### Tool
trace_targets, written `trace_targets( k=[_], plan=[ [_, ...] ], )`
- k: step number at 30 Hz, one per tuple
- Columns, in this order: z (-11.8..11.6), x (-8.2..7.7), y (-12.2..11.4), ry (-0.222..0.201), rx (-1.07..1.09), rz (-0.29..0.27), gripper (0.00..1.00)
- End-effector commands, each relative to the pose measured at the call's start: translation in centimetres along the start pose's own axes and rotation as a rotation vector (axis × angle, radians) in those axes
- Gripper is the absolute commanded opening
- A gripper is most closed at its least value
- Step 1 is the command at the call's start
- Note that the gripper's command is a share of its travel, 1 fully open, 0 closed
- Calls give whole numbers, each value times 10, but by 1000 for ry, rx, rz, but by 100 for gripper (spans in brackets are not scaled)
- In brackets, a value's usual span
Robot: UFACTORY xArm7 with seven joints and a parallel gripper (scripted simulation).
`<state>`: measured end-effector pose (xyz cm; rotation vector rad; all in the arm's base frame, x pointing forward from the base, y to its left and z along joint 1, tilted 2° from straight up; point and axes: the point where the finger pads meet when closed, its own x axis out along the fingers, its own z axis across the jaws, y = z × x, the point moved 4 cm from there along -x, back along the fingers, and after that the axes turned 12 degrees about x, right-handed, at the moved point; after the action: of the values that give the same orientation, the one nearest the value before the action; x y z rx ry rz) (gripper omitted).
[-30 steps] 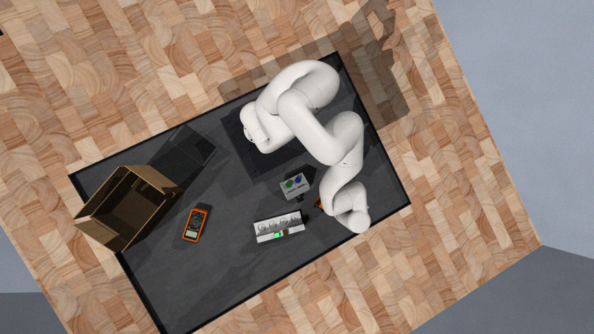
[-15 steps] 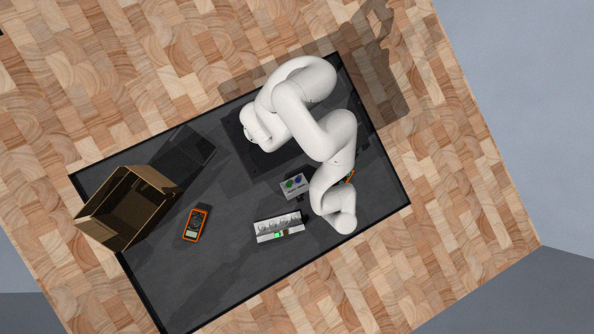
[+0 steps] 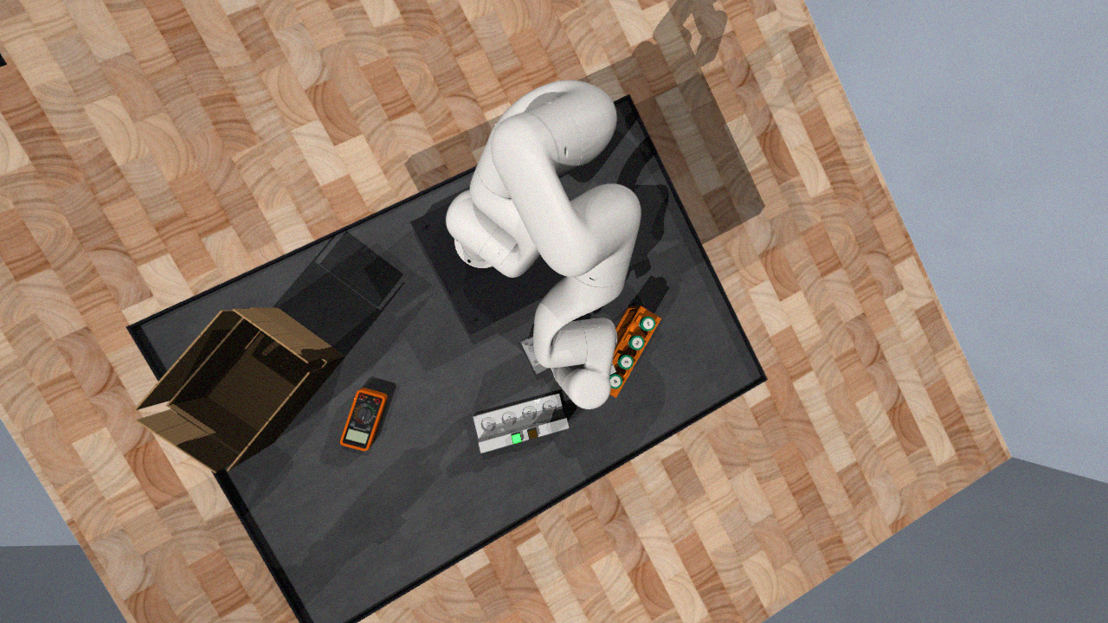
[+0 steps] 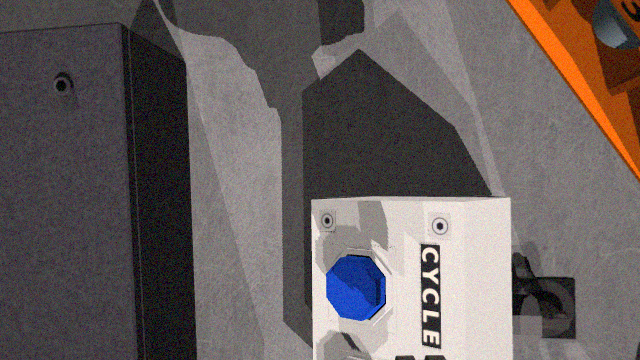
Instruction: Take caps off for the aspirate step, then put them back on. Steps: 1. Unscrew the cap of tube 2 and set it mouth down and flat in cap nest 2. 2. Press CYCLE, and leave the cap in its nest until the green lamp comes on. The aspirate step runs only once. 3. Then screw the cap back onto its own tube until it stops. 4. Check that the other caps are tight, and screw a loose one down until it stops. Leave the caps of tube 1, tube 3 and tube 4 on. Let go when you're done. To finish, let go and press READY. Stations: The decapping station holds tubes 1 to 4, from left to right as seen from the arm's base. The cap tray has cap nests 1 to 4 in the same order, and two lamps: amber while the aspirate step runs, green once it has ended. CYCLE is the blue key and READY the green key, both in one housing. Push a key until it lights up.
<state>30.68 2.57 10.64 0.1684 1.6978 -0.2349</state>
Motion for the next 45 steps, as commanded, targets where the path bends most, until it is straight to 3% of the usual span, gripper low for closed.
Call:
trace_targets(
  k=[1,11,19,45],
  plan=[
    [-13,11,-18,-18,-4,7,0],
    [-17,15,-23,-18,-4,7,0],
    [-14,33,-23,-17,-4,7,0],
    [-14,36,-23,-17,-4,7,0]
  ],
)
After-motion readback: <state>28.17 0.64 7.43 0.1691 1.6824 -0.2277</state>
